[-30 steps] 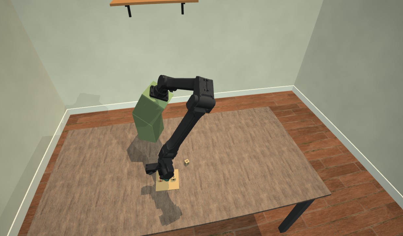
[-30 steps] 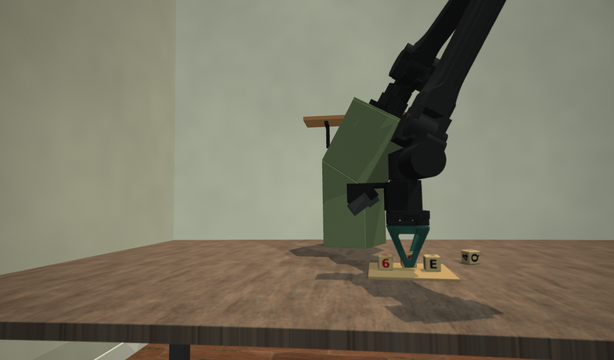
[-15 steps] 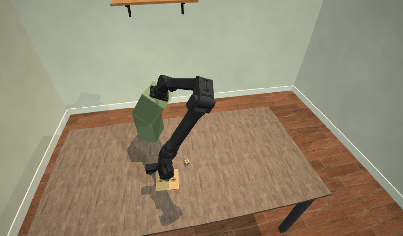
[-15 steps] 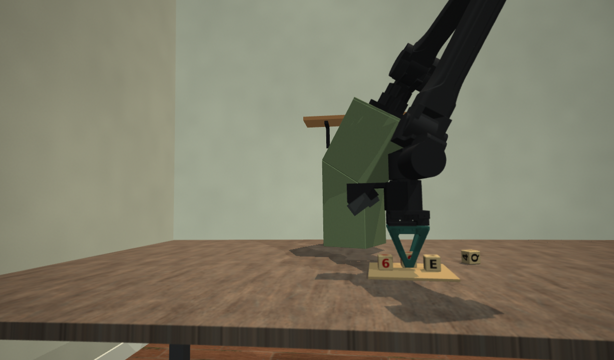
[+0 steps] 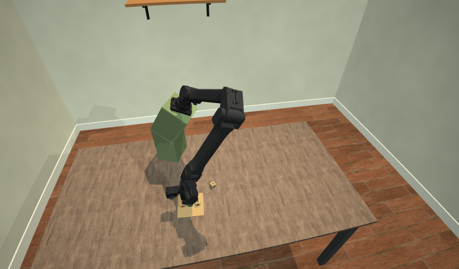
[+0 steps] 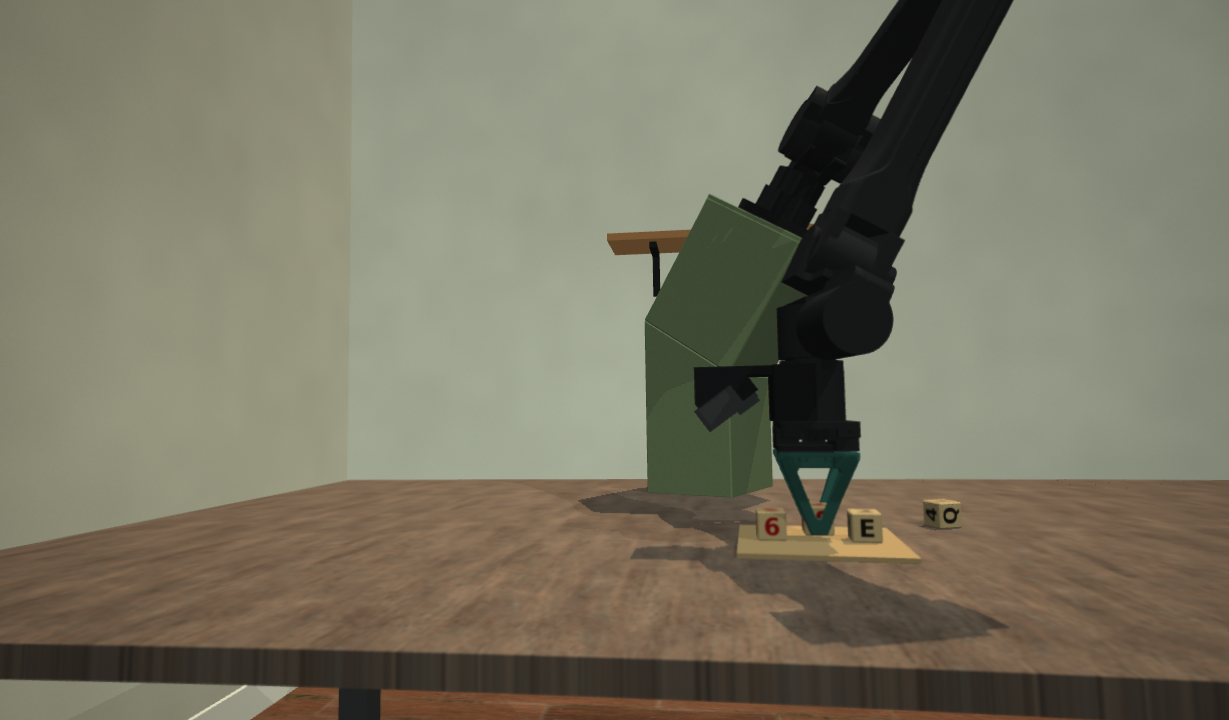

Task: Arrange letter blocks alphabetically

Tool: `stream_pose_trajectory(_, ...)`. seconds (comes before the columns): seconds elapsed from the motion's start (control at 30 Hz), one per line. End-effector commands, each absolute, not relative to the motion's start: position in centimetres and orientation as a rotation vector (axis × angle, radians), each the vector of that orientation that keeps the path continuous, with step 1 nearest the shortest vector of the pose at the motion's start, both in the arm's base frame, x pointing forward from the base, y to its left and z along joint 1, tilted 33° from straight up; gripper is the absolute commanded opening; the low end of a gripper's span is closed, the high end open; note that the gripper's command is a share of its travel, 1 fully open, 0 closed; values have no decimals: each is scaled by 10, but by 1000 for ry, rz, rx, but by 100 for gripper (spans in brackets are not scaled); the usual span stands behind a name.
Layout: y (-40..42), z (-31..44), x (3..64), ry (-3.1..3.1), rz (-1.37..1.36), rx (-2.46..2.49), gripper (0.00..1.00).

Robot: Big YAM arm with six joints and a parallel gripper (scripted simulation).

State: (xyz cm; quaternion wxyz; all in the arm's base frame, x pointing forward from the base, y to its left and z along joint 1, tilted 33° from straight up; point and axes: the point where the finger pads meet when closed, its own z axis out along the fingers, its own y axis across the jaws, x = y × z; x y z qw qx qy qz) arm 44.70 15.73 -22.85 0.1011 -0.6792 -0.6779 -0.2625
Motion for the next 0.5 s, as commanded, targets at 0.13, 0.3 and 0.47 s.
stream_pose_trajectory(0.13, 158, -224, 452, -1997, -790, -2019, 20)
stream_pose_trajectory(0.3, 158, -224, 452, -1998, -790, -2018, 20)
stream_pose_trajectory(0.47, 157, -224, 453, -2001, -790, -2016, 20)
